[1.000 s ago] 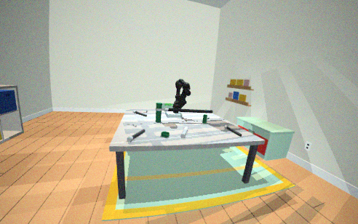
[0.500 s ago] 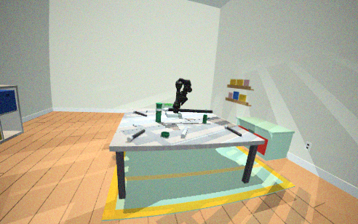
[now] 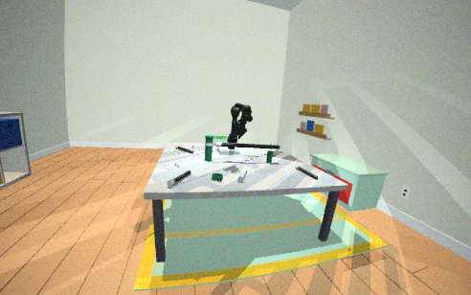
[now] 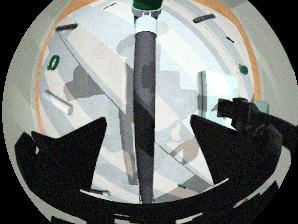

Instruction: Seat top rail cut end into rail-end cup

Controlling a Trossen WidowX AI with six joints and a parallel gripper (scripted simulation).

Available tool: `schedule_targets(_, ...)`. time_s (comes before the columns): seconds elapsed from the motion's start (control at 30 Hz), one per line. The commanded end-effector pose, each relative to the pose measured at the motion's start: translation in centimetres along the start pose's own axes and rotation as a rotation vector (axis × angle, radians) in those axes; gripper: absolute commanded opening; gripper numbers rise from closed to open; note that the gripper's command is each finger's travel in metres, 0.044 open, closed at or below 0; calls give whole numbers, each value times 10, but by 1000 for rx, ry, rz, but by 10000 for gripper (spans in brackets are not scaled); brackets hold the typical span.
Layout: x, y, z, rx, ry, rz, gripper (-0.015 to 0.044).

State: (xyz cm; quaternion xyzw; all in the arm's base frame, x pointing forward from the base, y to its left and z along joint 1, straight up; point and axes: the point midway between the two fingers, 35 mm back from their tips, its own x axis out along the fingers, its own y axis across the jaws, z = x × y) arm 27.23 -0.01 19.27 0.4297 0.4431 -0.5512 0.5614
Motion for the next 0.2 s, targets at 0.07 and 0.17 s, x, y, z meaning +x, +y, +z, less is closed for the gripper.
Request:
schedule_targets(0.07,0,0,0,4,2,-2,440)
schedule_targets(0.17,0,0,0,4,2,-2,440)
